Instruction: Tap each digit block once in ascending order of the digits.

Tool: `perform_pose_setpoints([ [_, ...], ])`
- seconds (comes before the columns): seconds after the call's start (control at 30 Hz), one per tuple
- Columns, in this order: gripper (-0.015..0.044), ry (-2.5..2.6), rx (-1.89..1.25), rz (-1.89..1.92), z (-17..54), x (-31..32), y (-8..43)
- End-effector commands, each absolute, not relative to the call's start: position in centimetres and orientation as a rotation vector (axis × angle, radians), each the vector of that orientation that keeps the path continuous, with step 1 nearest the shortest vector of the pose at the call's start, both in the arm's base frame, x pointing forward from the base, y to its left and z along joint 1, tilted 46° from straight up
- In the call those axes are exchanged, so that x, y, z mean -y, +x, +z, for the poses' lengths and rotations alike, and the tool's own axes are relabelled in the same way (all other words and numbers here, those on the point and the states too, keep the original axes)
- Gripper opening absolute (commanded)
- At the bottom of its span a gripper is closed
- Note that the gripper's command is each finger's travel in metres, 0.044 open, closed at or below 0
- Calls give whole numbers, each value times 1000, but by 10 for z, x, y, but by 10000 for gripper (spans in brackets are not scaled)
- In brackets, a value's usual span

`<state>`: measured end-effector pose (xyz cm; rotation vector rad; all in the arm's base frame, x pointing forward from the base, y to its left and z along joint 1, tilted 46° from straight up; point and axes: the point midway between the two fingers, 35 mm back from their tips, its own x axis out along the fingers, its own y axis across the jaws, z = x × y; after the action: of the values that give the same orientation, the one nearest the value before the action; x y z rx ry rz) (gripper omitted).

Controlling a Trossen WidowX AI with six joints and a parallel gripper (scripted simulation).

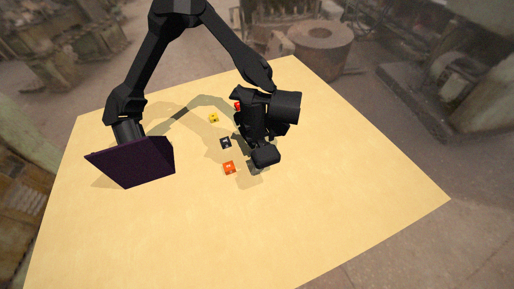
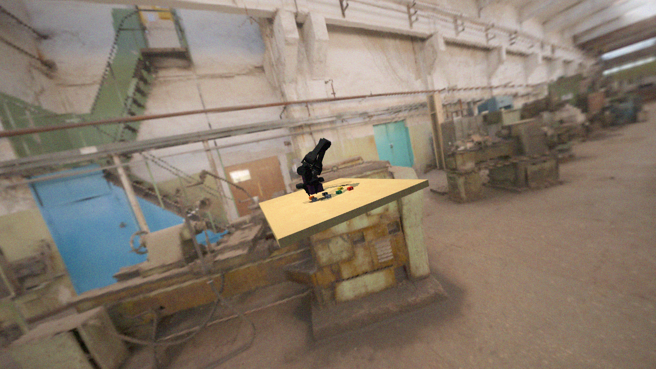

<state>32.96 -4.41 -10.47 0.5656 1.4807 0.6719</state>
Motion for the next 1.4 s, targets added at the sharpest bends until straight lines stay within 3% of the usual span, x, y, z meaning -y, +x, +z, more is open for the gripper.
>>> perform_pose_setpoints([
  [0.0, 59, 570, -1458, 657, -104, 46, 333],
  [0.07, 20, 570, -1458, 657, -104, 46, 333],
  [1.23, 20, 571, -1458, 658, -125, 24, 333],
  [1.37, 20, 570, -1458, 657, -104, 46, 333],
])
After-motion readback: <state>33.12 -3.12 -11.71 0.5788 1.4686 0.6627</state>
